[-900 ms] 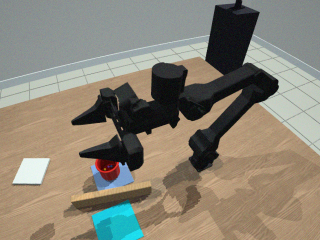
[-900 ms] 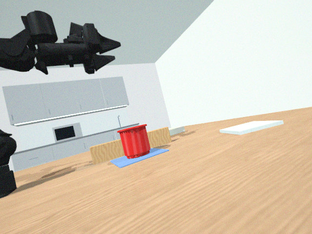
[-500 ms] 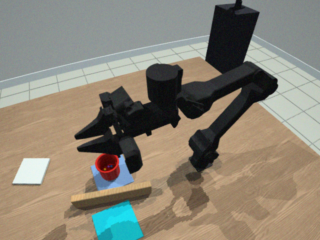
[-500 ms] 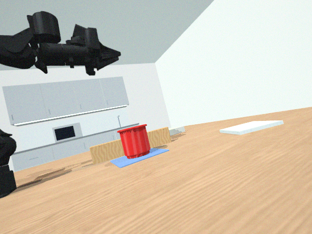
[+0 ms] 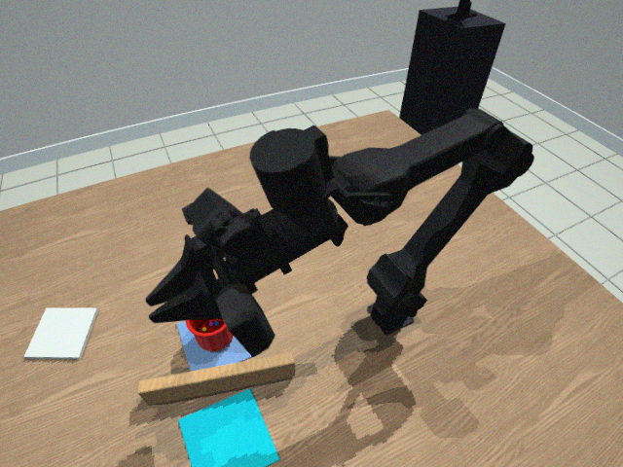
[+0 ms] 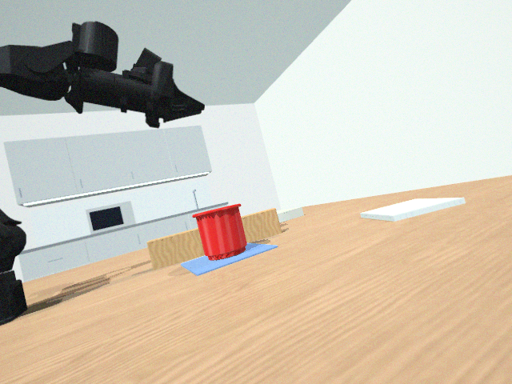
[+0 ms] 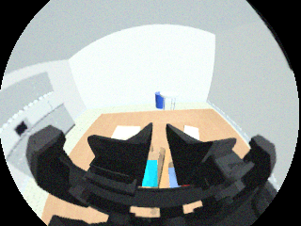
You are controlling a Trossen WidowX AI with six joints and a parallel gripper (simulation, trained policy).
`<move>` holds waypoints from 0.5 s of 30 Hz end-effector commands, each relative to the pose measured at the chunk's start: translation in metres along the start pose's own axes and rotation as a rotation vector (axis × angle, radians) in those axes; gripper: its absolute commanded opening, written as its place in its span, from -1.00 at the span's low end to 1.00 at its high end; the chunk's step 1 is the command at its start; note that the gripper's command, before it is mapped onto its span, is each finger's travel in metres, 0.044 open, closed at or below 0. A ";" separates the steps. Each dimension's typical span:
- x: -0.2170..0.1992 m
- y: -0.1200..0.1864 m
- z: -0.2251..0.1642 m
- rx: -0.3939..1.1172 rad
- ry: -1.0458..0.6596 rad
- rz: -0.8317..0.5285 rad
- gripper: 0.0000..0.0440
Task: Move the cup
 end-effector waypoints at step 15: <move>0.012 -0.019 -0.004 0.259 -0.082 -0.078 -0.56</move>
Point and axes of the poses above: the point midway between the two fingers, 35 mm back from their tips, its own y axis back along the fingers, its own x axis across the jaws, z = x × y, the point moved 8 cm from there along y, back along the fingers, and after that the axes turned 14 degrees about -y, right-handed, at the moved point
